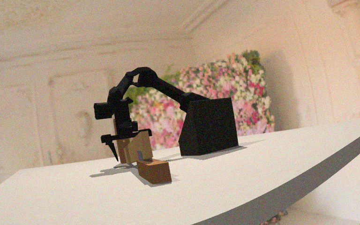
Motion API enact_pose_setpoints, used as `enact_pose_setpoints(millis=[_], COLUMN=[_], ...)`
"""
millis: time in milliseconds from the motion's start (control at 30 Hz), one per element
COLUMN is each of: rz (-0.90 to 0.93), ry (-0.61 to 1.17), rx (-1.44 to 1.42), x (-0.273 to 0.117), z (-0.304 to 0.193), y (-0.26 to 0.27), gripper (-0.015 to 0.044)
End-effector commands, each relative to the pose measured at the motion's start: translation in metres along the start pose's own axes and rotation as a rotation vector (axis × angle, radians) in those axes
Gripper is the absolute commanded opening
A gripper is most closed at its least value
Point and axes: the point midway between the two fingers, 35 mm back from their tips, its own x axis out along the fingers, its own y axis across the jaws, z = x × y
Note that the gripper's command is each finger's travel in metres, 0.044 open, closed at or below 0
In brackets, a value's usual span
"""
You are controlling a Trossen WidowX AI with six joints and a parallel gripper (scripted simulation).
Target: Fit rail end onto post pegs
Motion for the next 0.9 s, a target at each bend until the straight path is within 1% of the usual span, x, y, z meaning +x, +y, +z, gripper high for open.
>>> enact_pose_setpoints(millis=[0,367,633,667,867], rz=[0.0,0.0,0.0,0.0,0.0], ry=[0.006,0.006,0.006,0.006,0.006], rx=[-0.004,-0.004,-0.004,-0.004,-0.004], x=[0.0021,0.0021,0.0021,0.0021,0.0021], z=[-0.0005,-0.0005,-0.0005,-0.0005,-0.0005], y=[0.0011,0.0011,0.0011,0.0011,0.0011], gripper=[0.0361,0.0072,0.0019,0.0,0.0])
